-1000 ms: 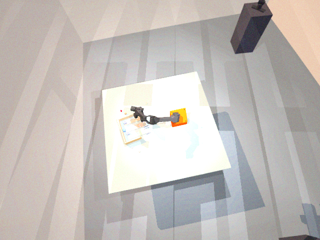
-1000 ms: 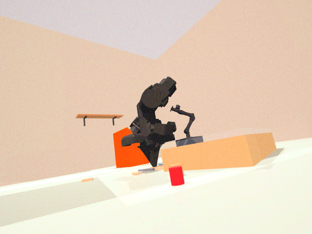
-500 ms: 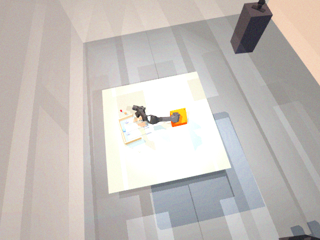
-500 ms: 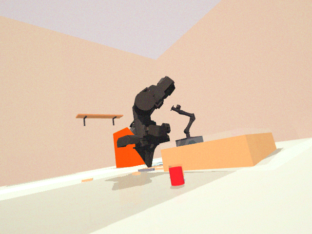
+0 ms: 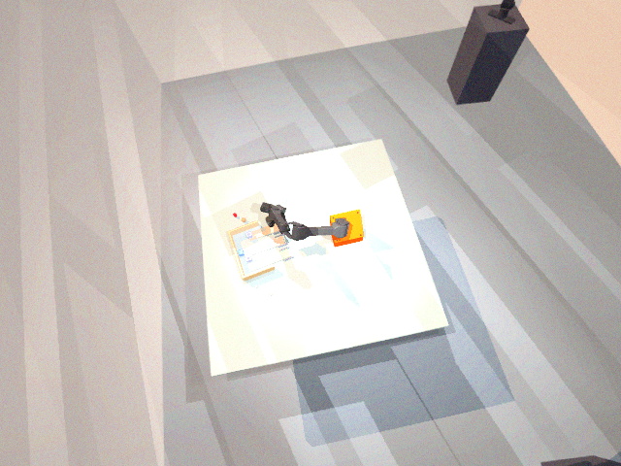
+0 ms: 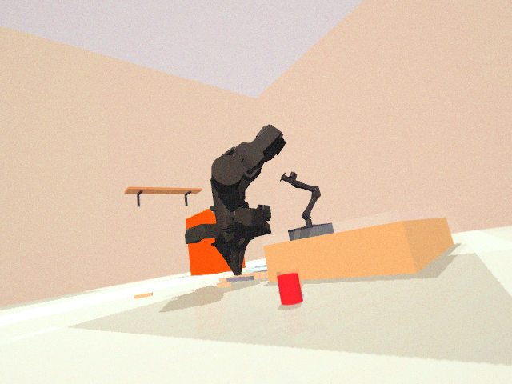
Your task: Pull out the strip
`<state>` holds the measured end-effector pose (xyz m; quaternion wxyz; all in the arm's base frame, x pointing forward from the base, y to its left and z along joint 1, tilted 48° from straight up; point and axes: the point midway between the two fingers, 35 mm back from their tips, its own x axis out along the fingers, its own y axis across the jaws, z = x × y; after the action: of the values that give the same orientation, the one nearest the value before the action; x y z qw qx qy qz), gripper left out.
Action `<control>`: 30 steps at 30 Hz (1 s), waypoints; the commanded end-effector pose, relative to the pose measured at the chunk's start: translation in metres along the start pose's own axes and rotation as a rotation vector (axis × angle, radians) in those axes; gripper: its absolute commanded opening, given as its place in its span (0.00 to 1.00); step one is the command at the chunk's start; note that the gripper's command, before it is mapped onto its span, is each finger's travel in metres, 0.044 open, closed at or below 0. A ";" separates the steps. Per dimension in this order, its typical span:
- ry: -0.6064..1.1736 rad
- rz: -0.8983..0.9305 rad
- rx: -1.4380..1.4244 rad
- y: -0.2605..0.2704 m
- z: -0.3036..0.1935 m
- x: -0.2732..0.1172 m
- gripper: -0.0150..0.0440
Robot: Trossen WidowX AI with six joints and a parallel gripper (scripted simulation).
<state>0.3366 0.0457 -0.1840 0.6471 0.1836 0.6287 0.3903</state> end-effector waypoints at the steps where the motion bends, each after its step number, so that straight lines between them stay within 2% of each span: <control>1: 0.019 0.003 0.006 0.001 -0.014 0.004 0.25; 30: 0.020 0.002 0.007 0.000 -0.057 0.003 0.25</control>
<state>0.2950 0.0328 -0.1912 0.6482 0.1831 0.6282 0.3893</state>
